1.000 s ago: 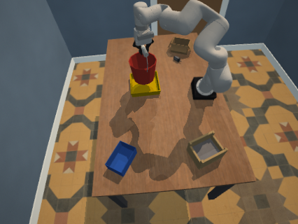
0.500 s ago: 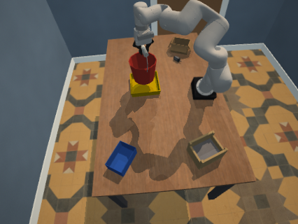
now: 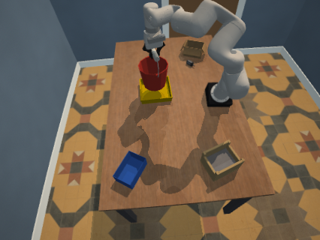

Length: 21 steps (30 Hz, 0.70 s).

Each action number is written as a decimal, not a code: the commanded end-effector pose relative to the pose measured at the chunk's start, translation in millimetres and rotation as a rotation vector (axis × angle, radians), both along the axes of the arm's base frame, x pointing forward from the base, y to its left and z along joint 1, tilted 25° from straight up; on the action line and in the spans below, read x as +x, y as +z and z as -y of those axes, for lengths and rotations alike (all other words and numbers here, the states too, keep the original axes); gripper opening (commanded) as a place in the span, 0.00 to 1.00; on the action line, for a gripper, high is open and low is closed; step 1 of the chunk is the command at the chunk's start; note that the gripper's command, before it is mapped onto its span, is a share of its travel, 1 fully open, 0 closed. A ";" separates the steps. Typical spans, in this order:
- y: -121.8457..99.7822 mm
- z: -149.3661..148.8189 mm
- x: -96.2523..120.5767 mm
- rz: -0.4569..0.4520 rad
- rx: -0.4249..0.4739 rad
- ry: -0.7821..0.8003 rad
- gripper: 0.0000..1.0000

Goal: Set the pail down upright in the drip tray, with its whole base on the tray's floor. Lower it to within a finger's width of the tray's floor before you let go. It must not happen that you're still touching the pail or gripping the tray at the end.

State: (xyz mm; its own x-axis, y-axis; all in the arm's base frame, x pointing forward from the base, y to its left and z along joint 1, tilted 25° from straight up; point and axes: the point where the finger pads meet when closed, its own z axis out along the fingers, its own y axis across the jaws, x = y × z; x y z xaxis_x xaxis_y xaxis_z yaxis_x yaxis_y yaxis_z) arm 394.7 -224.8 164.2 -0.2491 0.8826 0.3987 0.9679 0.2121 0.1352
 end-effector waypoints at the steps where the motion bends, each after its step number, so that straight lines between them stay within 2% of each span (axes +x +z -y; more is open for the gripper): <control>1: 0.7 1.4 0.6 0.004 -0.003 -0.002 0.00; 21: -10.4 -3.5 0.9 0.004 -0.003 -0.002 0.00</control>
State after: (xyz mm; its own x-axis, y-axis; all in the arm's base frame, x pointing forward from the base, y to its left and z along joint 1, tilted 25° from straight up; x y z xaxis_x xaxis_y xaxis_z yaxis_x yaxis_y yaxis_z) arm 395.0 -220.2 153.9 -0.2492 0.8825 0.3990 0.9678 0.2123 0.1349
